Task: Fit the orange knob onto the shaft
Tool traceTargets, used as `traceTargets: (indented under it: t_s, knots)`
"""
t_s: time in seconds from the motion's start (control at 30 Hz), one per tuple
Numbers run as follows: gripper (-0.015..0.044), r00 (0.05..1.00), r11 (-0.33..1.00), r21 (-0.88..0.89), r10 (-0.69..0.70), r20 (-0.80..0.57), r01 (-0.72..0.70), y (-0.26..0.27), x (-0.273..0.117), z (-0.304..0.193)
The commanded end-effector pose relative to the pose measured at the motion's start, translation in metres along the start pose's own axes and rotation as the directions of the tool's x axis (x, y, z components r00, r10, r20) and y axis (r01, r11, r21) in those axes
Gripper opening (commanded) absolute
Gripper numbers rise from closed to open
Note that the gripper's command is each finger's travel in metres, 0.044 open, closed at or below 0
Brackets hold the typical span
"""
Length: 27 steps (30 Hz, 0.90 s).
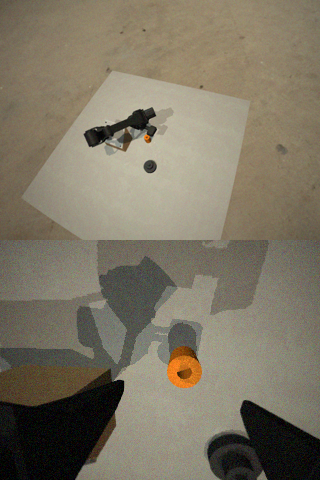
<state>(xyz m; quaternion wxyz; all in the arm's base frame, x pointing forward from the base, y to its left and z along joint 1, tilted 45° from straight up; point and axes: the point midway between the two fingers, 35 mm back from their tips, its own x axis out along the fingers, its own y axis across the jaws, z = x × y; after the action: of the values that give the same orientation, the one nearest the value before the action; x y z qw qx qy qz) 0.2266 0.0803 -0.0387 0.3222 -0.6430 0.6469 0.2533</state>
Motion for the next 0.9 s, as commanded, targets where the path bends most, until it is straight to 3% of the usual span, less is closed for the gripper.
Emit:
traceTargets:
  t_s: [0.0, 0.2, 0.33, 0.47, 0.67, 0.87]
  knots:
    - [0.044, 0.999, 1.0, 0.011, -0.027, -0.042, 0.027, -0.0038, -0.0025, -0.0027]
    - [0.044, 0.999, 0.999, 0.026, -0.027, -0.042, 0.028, -0.0038, -0.0025, -0.0027]
    - [0.044, 0.999, 0.943, 0.33, -0.027, -0.042, 0.039, -0.0038, -0.0022, -0.0027]
    - [0.044, 0.999, 0.752, 0.657, -0.027, -0.042, 0.048, -0.0038, -0.0019, -0.0028]
    - [0.044, 0.999, 0.296, 0.954, -0.027, -0.042, 0.048, -0.0039, -0.0015, -0.0027]
    - [0.044, 0.999, 0.238, 0.97, -0.027, -0.042, 0.047, -0.0034, -0.0014, -0.0035]
